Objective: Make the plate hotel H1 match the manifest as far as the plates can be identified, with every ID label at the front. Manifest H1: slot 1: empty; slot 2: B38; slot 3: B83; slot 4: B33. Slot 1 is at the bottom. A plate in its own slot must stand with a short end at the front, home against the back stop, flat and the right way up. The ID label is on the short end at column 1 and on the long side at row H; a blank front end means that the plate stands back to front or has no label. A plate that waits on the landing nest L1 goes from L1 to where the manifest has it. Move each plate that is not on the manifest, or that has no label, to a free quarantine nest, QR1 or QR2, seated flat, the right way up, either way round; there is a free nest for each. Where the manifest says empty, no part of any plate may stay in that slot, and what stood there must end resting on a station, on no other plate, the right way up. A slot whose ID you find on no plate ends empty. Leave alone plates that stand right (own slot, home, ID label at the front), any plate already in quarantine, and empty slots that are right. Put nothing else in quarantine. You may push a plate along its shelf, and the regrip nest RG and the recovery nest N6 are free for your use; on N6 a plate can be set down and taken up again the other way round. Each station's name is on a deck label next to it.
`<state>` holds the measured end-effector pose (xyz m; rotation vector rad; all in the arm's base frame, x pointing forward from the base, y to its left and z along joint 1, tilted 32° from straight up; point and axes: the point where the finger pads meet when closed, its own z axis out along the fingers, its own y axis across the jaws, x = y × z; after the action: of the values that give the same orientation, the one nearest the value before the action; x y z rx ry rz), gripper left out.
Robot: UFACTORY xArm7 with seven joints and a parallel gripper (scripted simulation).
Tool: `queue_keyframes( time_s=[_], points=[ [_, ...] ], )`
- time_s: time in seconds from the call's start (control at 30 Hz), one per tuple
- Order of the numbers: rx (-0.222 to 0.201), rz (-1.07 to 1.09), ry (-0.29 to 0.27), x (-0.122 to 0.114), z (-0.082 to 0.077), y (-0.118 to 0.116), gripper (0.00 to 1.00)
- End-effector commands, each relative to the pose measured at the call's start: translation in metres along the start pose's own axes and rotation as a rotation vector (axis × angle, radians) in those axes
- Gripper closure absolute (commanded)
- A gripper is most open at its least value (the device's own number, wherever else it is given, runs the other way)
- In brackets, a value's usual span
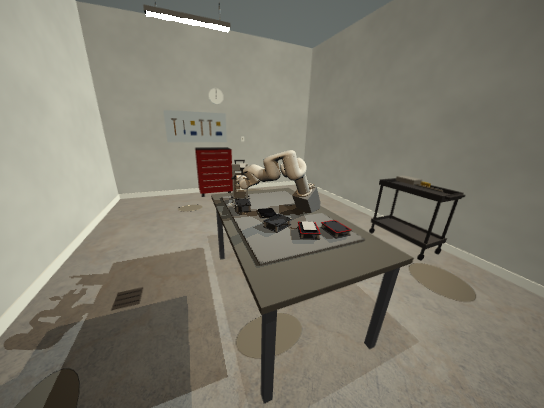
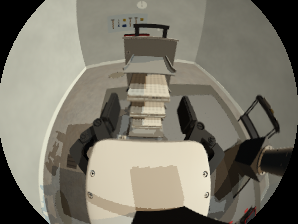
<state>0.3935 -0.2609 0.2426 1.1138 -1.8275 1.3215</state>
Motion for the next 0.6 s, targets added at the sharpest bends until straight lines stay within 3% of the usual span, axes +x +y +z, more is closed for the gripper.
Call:
queue_keyframes(
  time_s=[0.0, 0.23, 0.57],
  points=[
    [-0.002, 0.003, 0.001, 0.001, 0.012, 0.0, 0.0],
    [-0.002, 0.003, 0.001, 0.001, 0.025, 0.0, 0.0],
    [-0.002, 0.003, 0.001, 0.001, 0.026, 0.0, 0.0]
  ],
)
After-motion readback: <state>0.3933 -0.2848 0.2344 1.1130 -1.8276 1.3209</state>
